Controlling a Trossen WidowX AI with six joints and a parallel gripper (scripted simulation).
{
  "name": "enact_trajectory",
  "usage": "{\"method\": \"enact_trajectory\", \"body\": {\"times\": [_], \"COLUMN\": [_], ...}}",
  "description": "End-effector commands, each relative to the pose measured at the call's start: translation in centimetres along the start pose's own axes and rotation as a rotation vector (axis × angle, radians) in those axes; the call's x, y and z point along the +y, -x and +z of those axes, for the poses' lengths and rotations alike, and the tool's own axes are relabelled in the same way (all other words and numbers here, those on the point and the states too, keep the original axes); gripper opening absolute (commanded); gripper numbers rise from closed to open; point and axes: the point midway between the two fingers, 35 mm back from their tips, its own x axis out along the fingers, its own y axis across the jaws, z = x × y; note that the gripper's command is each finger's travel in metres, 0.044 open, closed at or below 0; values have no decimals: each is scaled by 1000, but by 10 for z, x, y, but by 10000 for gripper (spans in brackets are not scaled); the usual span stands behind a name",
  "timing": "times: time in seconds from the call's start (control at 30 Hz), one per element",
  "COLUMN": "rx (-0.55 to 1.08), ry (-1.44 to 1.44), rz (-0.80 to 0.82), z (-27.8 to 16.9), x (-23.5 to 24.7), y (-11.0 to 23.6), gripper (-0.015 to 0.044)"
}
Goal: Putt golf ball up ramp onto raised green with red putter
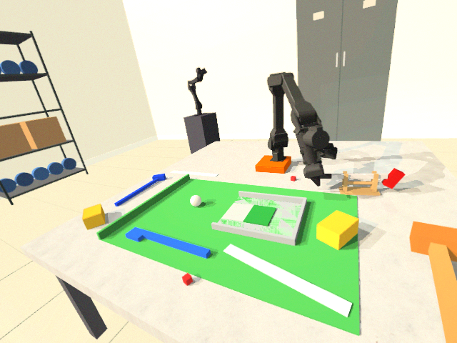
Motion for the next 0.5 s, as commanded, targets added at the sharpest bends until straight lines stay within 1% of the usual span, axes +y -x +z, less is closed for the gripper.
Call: {"method": "enact_trajectory", "body": {"times": [0.0, 0.03, 0.13, 0.3, 0.47], "rx": [0, 0, 0, 0, 0], "ry": [0, 0, 0, 0, 0], "rz": [0, 0, 0, 0, 0], "z": [0, 0, 0, 2, 10], "x": [0, 0, 0, -1, -4], "y": [0, 0, 0, 6, 29], "gripper": [46, 20, 0, 0, 0]}}
